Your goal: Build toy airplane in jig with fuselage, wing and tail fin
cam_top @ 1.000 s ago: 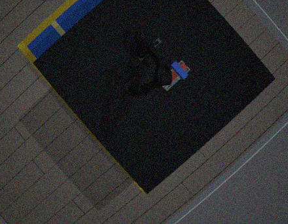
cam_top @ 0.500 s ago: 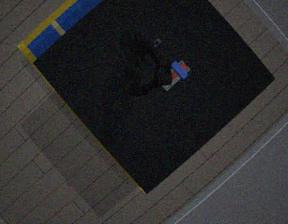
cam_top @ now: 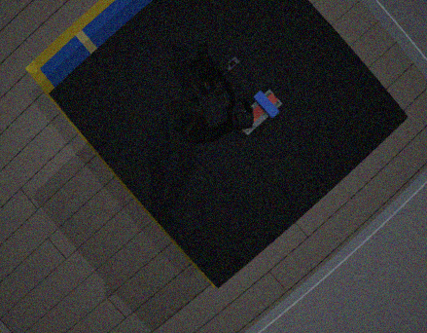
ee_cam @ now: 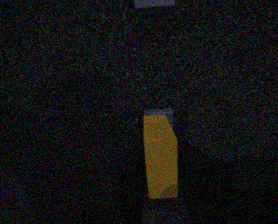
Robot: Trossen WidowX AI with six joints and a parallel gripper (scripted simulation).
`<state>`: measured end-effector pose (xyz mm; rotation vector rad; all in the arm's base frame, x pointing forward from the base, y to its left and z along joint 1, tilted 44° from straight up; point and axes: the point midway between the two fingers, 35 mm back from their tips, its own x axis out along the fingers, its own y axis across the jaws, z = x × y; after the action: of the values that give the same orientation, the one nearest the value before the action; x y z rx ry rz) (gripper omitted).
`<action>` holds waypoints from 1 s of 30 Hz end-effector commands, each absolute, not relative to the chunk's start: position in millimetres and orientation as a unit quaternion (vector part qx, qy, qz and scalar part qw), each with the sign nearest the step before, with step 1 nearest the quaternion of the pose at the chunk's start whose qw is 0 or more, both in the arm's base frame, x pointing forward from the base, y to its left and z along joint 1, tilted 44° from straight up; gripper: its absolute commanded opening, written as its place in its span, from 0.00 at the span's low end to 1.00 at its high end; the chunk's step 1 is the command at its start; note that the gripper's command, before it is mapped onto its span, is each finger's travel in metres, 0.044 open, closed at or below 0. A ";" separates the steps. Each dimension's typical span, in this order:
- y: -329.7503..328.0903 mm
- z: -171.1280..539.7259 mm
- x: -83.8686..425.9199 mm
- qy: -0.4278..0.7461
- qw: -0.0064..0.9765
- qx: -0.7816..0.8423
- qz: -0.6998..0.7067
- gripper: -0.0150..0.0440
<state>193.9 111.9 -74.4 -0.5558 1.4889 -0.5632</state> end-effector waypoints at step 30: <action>174.5 5.2 191.6 0.666 0.649 -0.253 -0.265 0.25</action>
<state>192.2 168.2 -3.6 -0.5842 1.5143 -0.5974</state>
